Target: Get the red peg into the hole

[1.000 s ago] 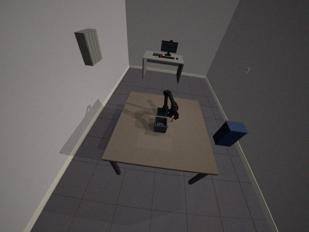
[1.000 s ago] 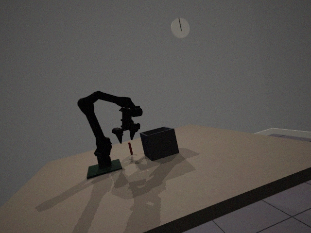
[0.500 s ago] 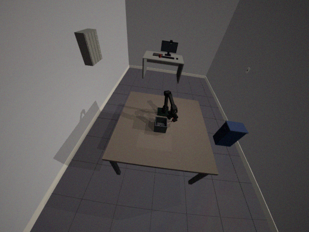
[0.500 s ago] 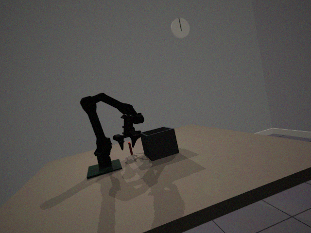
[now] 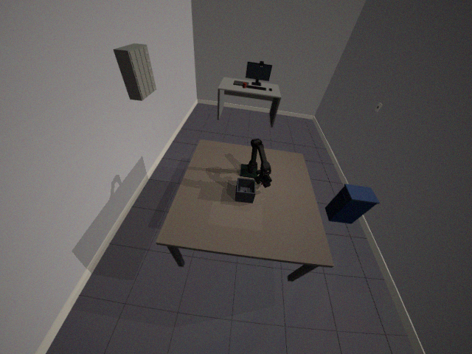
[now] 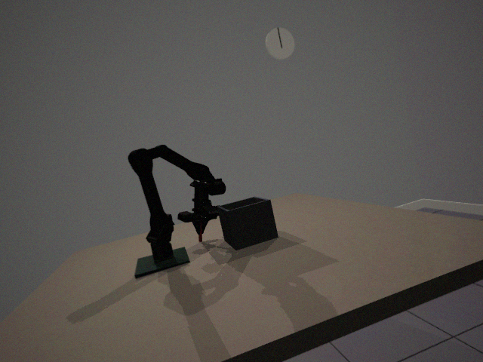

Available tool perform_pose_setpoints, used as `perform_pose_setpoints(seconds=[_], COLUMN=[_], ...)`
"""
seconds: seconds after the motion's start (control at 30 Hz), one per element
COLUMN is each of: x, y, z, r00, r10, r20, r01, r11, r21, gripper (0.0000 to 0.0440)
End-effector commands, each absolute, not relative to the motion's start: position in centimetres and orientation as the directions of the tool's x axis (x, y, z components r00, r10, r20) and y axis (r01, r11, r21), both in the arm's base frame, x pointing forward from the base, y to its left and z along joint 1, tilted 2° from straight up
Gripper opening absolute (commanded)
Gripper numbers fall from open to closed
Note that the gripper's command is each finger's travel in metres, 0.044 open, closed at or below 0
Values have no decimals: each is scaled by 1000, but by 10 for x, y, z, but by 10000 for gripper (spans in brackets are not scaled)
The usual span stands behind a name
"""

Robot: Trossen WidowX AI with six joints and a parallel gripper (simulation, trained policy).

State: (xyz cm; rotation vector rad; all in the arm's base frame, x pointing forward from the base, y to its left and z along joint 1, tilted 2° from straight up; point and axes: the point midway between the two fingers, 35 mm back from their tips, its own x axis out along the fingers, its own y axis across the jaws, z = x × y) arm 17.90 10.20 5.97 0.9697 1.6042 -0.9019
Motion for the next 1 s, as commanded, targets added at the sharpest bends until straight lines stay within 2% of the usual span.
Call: perform_pose_setpoints(seconds=[0.0, 0.57, 0.97], x=[187, 202, 215], y=[106, 111, 89], z=[67, 128, 190], r00=[-125, 68, 244], r10=[190, 340, 335], r20=[-974, -938, -910], r01=[914, 891, 847], r11=[404, 402, 383], r21=[-39, 210, 369], gripper=[13, 0, 0])
